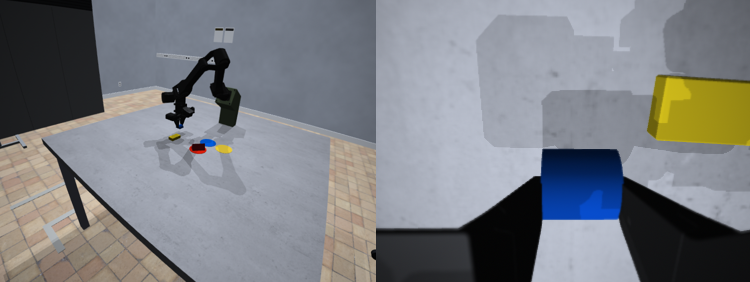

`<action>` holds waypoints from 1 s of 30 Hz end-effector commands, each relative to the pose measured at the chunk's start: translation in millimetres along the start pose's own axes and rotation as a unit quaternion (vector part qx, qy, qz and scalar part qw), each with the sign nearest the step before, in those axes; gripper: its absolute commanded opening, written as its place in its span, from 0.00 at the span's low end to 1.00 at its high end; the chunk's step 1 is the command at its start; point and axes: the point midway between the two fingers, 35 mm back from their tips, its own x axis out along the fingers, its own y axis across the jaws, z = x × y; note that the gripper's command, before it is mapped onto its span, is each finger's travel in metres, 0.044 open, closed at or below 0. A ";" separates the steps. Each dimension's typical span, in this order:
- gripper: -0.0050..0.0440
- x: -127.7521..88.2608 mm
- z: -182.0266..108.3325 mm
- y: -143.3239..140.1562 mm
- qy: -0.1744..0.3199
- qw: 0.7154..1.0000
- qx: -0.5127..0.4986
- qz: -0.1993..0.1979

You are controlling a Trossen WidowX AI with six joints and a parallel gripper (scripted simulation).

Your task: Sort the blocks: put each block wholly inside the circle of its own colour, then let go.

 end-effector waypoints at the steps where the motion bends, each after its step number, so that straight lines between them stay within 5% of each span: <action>1: 0.28 -21.2 -2.4 -6.1 0.004 1.000 -0.011 -0.005; 30: 0.28 -89.3 11.6 -7.5 0.007 1.000 -0.007 -0.020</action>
